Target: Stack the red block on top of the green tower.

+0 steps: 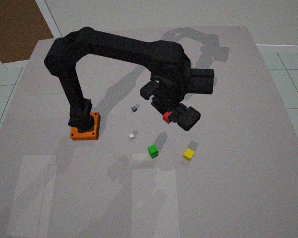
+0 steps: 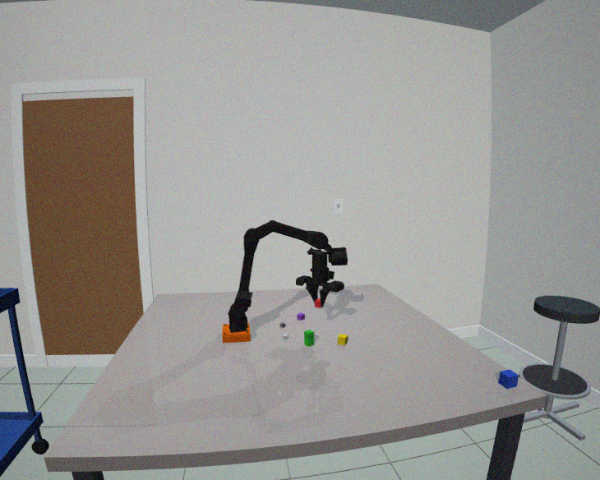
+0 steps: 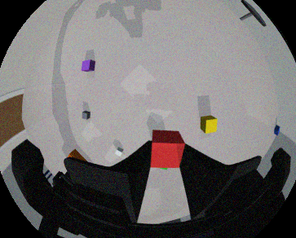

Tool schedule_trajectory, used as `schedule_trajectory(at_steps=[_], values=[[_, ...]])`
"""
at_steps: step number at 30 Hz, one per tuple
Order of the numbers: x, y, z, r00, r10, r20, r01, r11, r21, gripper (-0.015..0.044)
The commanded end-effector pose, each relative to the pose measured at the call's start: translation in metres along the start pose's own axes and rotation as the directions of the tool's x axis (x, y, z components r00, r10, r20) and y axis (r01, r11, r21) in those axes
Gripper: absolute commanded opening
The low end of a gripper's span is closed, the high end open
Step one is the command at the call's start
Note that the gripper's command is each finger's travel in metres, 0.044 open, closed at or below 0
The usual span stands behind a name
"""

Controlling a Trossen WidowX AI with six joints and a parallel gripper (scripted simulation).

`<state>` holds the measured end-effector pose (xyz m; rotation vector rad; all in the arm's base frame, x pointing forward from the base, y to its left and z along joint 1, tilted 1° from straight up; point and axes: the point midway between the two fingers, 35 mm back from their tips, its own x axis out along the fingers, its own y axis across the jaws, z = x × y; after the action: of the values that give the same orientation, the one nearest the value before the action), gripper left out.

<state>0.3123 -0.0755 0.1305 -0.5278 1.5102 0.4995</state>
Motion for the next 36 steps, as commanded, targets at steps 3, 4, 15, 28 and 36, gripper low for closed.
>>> schedule_trajectory(at_steps=[3,4,15,28,36], values=[[0.001,-0.007,-0.035,1.000,-0.002,-0.009,0.002,1.000,0.002,0.0000],[0.001,-0.007,-0.041,1.000,-0.002,-0.011,0.002,1.000,0.003,0.0000],[0.003,-0.012,-0.092,1.000,-0.004,-0.010,0.004,1.000,-0.004,0.0000],[0.040,-0.013,-0.092,1.000,-0.004,-0.010,0.004,1.000,-0.004,0.0000],[0.063,-0.014,-0.092,1.000,-0.004,-0.010,0.004,1.000,-0.004,0.0000]])
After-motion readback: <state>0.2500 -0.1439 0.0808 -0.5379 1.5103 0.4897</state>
